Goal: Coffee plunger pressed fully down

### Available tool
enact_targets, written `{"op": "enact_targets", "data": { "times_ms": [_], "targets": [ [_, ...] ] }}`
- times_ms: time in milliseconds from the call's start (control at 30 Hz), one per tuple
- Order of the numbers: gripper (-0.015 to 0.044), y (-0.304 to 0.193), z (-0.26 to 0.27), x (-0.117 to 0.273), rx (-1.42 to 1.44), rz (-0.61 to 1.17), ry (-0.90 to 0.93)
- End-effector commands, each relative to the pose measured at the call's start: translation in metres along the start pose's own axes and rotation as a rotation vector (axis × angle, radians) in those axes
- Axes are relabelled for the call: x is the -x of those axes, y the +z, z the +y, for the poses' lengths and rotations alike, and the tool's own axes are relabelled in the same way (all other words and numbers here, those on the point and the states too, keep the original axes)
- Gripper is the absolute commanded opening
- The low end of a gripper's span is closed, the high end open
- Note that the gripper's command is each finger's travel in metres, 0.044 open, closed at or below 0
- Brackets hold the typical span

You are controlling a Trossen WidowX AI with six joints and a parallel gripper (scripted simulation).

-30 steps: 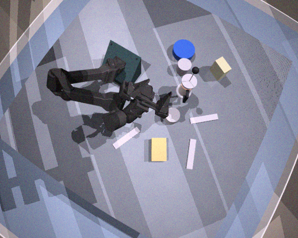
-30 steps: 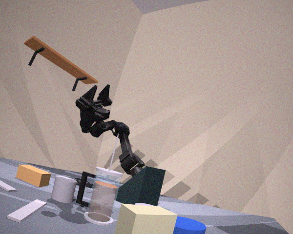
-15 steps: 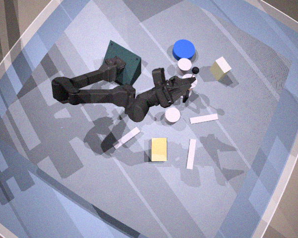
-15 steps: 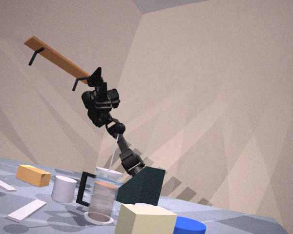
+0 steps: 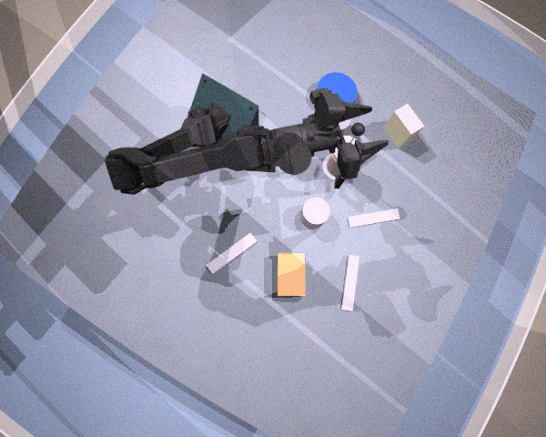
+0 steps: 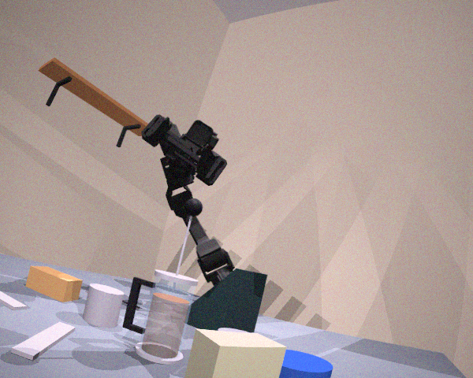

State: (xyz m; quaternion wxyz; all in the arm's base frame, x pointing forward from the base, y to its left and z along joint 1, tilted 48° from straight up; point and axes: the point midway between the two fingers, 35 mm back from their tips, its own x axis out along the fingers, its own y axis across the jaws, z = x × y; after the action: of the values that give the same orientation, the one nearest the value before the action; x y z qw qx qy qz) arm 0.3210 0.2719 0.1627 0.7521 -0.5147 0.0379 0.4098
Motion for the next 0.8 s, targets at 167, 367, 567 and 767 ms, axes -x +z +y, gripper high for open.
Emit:
{"op": "enact_targets", "data": {
  "times_ms": [167,367,567,767],
  "targets": [
    [0.0440,-0.002,0.080,0.015,-0.451,0.641,-0.354],
    [0.0440,-0.015,0.086,0.016,-0.464,0.642,-0.375],
    [0.0440,-0.056,0.103,0.019,-0.463,0.641,-0.373],
    [0.0440,-0.055,0.102,0.019,-0.461,0.640,-0.369]
  ]
}}
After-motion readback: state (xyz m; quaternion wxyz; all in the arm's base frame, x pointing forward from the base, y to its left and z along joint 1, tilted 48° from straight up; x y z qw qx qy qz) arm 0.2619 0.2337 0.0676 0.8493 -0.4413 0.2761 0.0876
